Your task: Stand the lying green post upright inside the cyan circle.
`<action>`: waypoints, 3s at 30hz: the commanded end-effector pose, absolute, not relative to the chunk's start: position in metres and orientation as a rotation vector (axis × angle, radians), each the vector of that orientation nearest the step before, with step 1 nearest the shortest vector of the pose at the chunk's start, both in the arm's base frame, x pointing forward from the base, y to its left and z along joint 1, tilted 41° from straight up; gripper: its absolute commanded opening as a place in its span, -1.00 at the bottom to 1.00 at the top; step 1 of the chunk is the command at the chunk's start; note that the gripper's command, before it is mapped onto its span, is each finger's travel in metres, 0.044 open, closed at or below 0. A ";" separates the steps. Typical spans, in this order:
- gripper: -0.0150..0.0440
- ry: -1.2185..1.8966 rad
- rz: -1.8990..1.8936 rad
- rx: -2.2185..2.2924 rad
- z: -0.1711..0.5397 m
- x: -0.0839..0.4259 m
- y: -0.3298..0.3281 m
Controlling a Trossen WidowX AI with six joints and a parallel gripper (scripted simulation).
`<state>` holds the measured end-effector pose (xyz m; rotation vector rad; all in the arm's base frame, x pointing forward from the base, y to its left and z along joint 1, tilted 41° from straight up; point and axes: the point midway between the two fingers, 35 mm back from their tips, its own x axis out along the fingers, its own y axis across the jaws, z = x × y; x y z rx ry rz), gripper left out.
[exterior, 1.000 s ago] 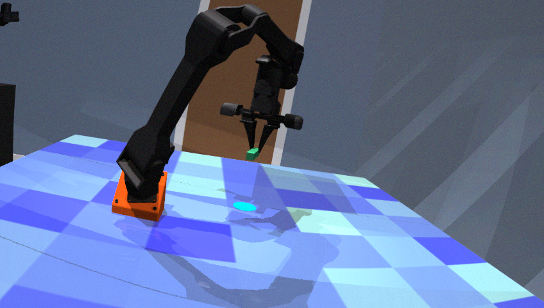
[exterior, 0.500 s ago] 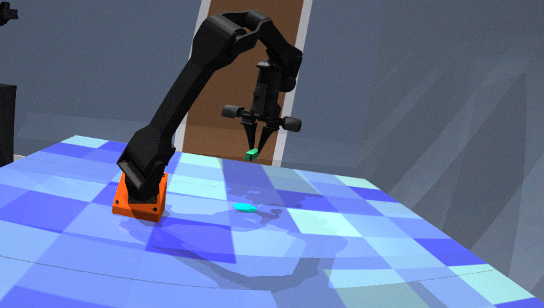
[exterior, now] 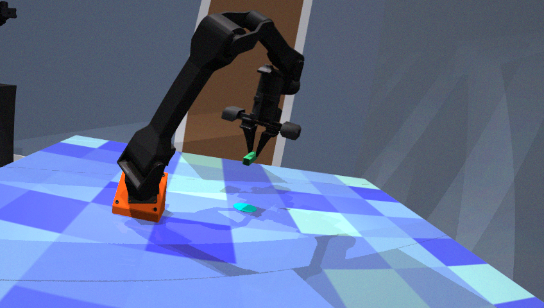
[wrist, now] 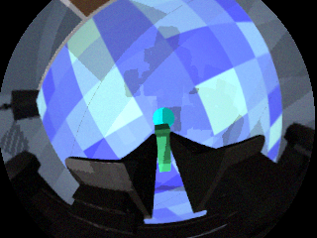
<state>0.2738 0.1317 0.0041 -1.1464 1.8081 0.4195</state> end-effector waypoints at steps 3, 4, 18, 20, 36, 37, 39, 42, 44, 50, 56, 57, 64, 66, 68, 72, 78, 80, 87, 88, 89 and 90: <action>-0.42 1.789 0.455 -1.102 0.003 0.272 0.130; -0.42 1.786 0.459 -1.095 0.002 0.272 0.130; -0.42 1.739 0.523 -1.004 -0.003 0.271 0.127; -0.42 1.731 0.532 -0.992 -0.004 0.271 0.127; -0.42 1.661 0.601 -0.898 -0.009 0.271 0.125; -0.42 1.656 0.605 -0.892 -0.009 0.271 0.125; -0.42 1.646 0.613 -0.881 -0.009 0.271 0.124; -0.42 1.631 0.625 -0.865 -0.010 0.271 0.124; -0.42 1.621 0.634 -0.855 -0.011 0.271 0.124; -0.42 1.588 0.657 -0.825 -0.012 0.271 0.123; -0.42 1.555 0.680 -0.796 -0.012 0.271 0.123; -0.42 1.549 0.684 -0.792 -0.013 0.271 0.123; -0.42 1.507 0.710 -0.761 -0.013 0.272 0.122; -0.42 1.494 0.717 -0.753 -0.013 0.272 0.122; -0.42 1.482 0.724 -0.744 -0.013 0.272 0.122; -0.42 1.456 0.737 -0.729 -0.013 0.272 0.121; -0.42 1.417 0.757 -0.706 -0.013 0.272 0.121; -0.42 1.403 0.764 -0.699 -0.013 0.273 0.120; -0.42 1.355 0.785 -0.676 -0.013 0.273 0.120; -0.42 1.348 0.788 -0.673 -0.012 0.273 0.120; -0.42 1.341 0.791 -0.670 -0.012 0.273 0.120; -0.42 1.334 0.794 -0.667 -0.012 0.273 0.120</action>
